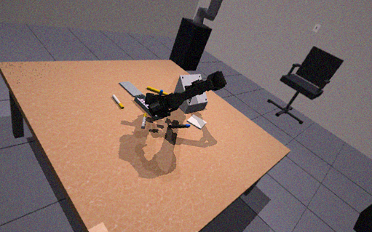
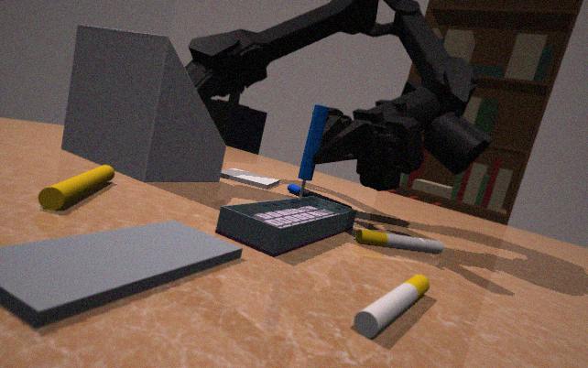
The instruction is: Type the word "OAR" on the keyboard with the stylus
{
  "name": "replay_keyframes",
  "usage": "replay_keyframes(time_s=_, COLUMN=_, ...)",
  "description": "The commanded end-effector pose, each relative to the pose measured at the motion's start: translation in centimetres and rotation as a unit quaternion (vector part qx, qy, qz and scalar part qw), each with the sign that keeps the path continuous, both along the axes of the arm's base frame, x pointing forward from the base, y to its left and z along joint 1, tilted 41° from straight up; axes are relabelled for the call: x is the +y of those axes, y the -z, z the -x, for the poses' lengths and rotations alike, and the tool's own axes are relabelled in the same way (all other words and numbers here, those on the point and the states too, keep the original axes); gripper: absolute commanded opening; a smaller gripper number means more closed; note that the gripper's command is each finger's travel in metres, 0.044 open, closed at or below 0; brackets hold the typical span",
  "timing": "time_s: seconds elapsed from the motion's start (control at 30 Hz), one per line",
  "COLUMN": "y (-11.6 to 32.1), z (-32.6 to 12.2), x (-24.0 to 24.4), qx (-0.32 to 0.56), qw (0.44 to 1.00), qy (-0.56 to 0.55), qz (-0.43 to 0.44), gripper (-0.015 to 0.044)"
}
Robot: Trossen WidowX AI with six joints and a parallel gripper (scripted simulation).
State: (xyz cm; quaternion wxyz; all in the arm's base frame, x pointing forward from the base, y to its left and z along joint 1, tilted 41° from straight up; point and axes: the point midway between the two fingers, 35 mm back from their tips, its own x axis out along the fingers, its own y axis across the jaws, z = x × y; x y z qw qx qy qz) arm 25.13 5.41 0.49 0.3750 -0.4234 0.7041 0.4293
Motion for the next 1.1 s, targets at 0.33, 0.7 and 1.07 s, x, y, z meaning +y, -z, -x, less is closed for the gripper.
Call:
replay_keyframes(time_s=0.33, y=0.56, z=0.13, x=0.48, qx=0.001, qw=1.0, qy=0.002, qz=-0.001, gripper=0.0081)
replay_keyframes(time_s=0.7, y=0.8, z=0.14, x=0.69, qx=0.001, qw=1.0, qy=0.002, qz=-0.001, gripper=0.0081)
replay_keyframes(time_s=1.07, y=1.16, z=0.16, x=1.01, qx=0.001, qw=1.0, qy=0.002, qz=-0.001, gripper=0.0081)
